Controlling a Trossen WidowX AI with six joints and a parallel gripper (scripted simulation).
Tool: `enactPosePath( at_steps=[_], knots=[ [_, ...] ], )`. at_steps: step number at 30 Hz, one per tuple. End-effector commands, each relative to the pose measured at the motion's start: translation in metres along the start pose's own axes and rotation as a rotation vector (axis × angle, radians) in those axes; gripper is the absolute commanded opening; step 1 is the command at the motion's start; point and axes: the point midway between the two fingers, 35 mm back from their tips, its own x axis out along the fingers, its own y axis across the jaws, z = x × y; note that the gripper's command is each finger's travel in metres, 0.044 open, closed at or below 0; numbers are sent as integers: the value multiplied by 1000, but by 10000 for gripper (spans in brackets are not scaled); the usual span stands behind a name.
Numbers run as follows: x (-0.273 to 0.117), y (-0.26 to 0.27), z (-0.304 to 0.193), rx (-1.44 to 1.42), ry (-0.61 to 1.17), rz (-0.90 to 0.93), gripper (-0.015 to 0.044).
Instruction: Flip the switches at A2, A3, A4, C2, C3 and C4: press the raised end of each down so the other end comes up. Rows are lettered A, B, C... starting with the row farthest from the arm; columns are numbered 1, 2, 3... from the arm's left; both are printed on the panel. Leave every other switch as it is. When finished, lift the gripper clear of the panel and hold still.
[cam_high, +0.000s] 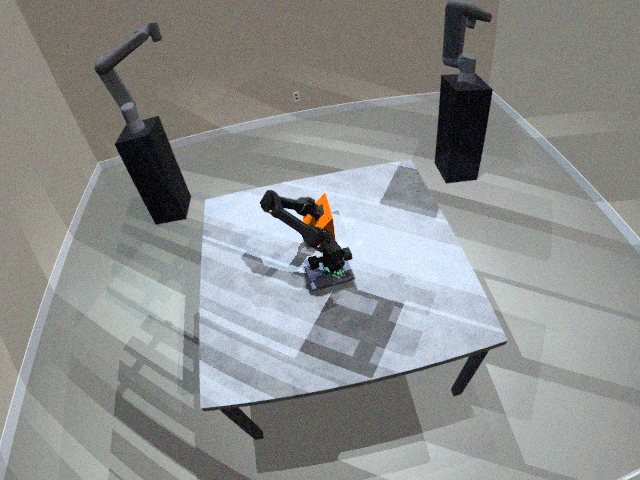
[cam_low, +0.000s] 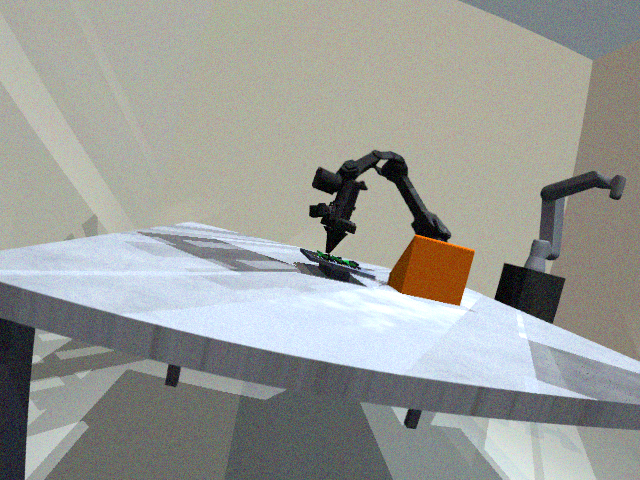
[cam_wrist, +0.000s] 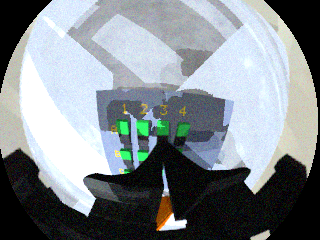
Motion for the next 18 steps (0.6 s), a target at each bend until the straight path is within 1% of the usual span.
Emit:
enactPosePath(
  at_steps=[1, 18],
  knots=[
    [2, 0, -2, -8, 4, -6, 0],
    [4, 0, -2, -8, 4, -6, 0]
  ],
)
